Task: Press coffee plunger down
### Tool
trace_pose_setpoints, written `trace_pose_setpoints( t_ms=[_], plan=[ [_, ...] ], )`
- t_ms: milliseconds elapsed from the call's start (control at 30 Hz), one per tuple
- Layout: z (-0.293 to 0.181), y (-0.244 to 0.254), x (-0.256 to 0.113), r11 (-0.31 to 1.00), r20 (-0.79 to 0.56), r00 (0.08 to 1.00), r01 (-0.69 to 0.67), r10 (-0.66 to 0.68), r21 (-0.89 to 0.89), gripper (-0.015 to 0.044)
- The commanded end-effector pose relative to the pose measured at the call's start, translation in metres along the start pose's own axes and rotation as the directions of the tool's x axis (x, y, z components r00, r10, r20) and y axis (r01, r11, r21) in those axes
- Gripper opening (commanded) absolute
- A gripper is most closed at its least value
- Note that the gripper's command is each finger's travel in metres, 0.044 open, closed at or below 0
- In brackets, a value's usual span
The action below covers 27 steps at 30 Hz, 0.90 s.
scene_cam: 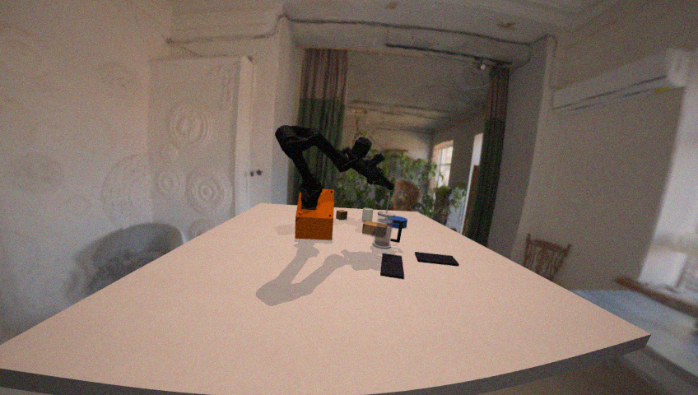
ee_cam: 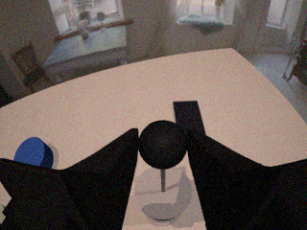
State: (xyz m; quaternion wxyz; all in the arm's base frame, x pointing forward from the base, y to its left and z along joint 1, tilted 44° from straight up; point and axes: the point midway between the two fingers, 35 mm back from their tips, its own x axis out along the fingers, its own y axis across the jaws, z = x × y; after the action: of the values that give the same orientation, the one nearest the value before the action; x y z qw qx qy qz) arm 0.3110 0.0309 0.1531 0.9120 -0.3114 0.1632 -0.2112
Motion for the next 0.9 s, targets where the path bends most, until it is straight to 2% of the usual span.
trace_pose_setpoints(
  t_ms=[0,867],
  plan=[
    [-0.021,0.003,0.008,0.999,-0.036,0.999,0.001,-0.002,-0.034,0.0126],
    [-0.054,0.005,0.035,0.999,-0.034,0.999,0.001,-0.002,-0.034,0.0126]
  ],
)
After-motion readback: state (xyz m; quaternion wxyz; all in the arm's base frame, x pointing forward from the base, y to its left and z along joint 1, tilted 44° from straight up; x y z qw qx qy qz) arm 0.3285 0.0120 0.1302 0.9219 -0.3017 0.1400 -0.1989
